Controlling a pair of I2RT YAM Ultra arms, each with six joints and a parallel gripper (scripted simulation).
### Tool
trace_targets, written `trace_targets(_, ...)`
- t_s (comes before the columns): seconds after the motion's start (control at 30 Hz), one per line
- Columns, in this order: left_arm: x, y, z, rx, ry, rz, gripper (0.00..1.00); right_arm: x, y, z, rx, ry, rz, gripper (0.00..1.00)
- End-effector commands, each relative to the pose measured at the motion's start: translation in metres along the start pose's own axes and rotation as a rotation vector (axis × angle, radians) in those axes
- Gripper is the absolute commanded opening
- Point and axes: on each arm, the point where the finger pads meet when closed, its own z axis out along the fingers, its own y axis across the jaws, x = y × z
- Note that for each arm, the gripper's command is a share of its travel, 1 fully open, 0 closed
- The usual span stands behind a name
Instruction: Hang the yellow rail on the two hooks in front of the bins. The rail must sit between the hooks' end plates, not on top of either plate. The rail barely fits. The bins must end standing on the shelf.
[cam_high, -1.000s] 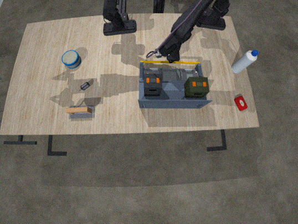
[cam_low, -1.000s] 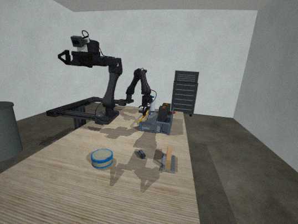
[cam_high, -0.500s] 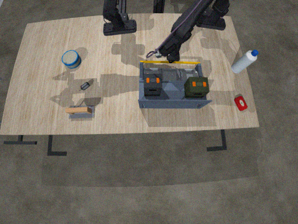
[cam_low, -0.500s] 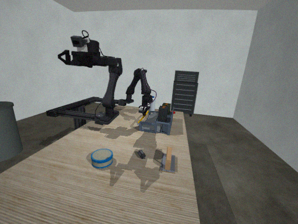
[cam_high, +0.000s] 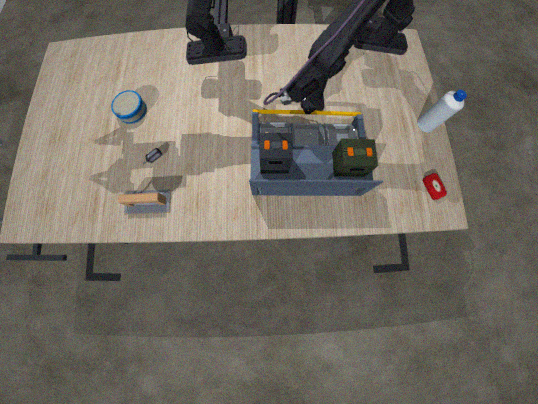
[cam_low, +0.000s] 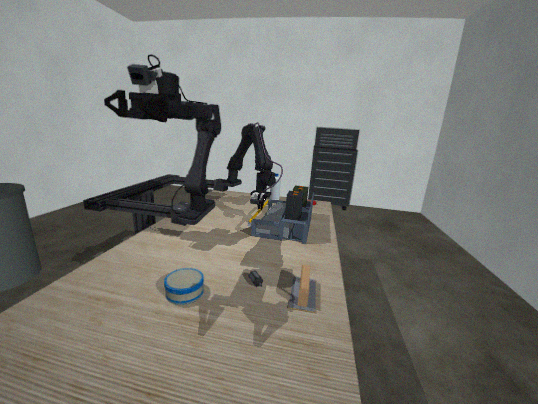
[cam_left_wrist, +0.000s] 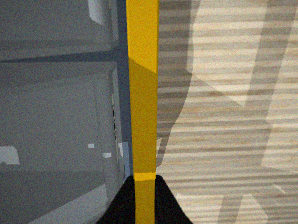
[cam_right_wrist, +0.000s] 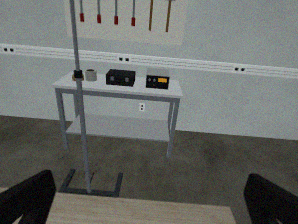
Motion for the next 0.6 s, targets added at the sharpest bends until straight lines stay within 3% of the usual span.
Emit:
trace_targets(0.0, -0.0029, 0.0066, -0.0041, -0.018, -0.020, -0.001, 0.00, -0.0116, -0.0067, -0.0058, 0.025, -0.014, 0.006, 1.00)
trace_targets(0.57, -0.0064, 0.0084, -0.0058, -0.028, -0.031, 0.001, 0.00, -0.0116, -0.0067, -0.0058, 0.025, -0.014, 0.006, 1.00)
